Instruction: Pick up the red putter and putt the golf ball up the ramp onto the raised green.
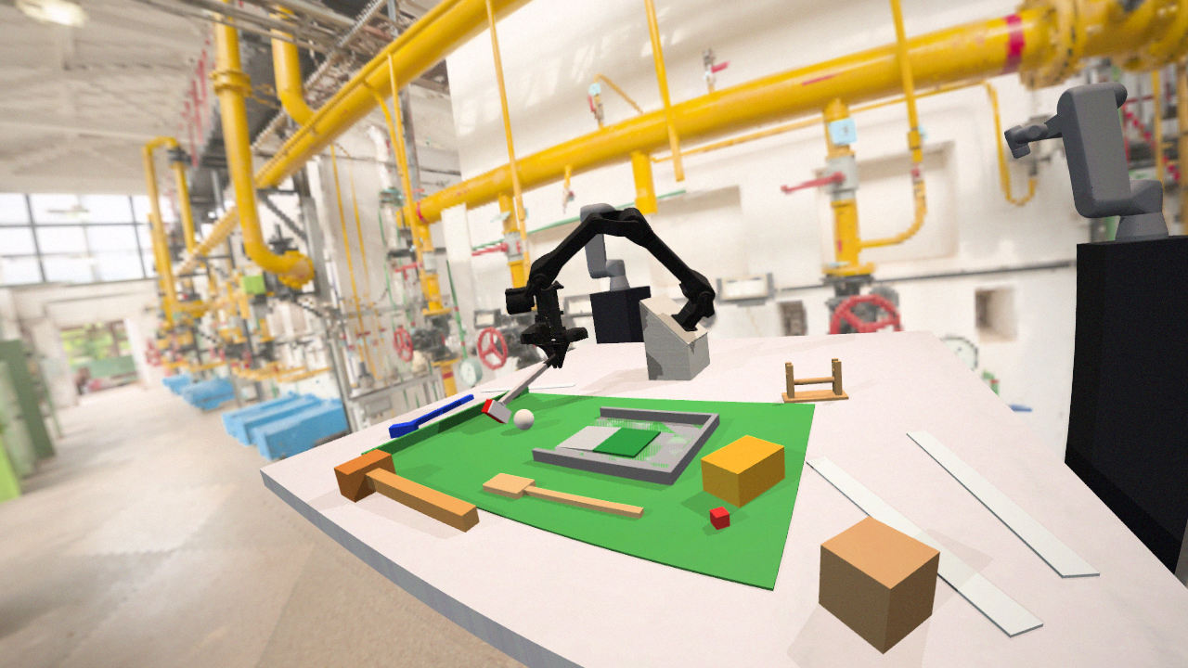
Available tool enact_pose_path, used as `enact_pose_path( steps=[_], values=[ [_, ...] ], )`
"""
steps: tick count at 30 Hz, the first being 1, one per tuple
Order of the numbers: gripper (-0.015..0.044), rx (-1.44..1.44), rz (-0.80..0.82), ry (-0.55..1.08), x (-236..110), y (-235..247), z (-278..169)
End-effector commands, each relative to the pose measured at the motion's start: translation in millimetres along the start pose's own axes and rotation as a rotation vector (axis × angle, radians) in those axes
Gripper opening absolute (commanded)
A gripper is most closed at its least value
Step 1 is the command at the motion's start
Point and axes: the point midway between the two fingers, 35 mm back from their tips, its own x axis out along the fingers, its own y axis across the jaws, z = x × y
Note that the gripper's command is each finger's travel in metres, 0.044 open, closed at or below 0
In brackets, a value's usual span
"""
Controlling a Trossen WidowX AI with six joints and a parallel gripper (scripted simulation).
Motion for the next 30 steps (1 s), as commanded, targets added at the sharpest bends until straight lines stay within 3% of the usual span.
enact_pose_path(
  steps=[1,11,17,26,30],
  values=[
    [0.0000,0.001,-0.001,-0.001,-2,17,4],
    [0.0000,-0.002,0.007,-0.002,0,133,1],
    [0.0000,-0.002,0.007,-0.002,-3,135,1],
    [0.0000,-0.002,0.005,-0.001,-55,134,1],
    [0.0000,-0.002,0.005,-0.001,-60,134,1]
  ],
)
